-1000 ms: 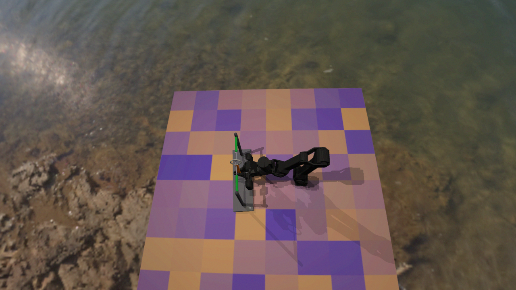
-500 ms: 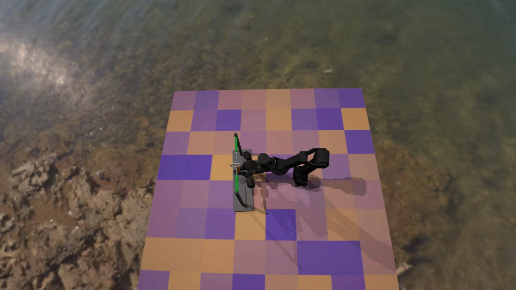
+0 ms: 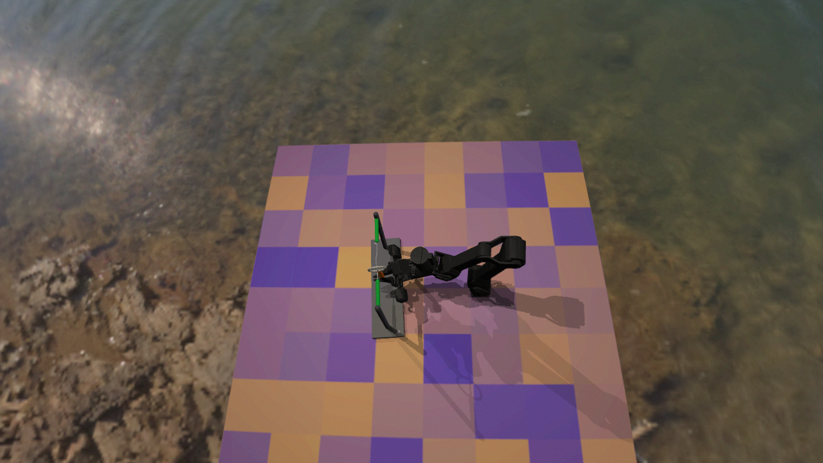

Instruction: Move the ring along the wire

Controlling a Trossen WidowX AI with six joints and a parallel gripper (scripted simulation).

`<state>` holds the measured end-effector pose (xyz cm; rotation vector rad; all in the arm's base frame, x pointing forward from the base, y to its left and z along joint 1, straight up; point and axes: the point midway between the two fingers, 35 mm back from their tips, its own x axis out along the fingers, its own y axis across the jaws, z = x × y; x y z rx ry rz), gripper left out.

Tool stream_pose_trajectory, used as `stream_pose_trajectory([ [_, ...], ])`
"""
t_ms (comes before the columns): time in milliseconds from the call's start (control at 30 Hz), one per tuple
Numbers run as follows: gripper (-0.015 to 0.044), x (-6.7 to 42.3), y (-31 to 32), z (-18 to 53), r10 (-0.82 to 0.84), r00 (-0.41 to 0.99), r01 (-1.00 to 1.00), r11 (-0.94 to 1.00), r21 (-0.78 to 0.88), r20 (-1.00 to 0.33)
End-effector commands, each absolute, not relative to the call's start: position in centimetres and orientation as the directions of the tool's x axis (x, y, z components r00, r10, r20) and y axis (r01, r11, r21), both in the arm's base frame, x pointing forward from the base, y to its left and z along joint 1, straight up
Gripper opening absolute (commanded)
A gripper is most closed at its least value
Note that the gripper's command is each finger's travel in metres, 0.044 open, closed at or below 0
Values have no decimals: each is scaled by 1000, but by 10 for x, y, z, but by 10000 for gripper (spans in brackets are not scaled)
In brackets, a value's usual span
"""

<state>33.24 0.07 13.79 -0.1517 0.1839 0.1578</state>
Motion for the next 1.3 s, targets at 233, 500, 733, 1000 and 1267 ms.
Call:
stream_pose_trajectory([
  [233, -150, 320, 20, 139, 113, 960, -133, 989, -61, -258],
  [500, -150, 319, 33, 139, 104, 960, -113, 993, -18, -258],
  [733, -150, 318, 42, 139, 102, 961, -105, 994, 2, -258],
  [1000, -150, 317, 51, 139, 104, 961, -104, 994, 12, -258],
  [1267, -150, 317, 60, 139, 108, 960, -107, 994, 16, -258],
])
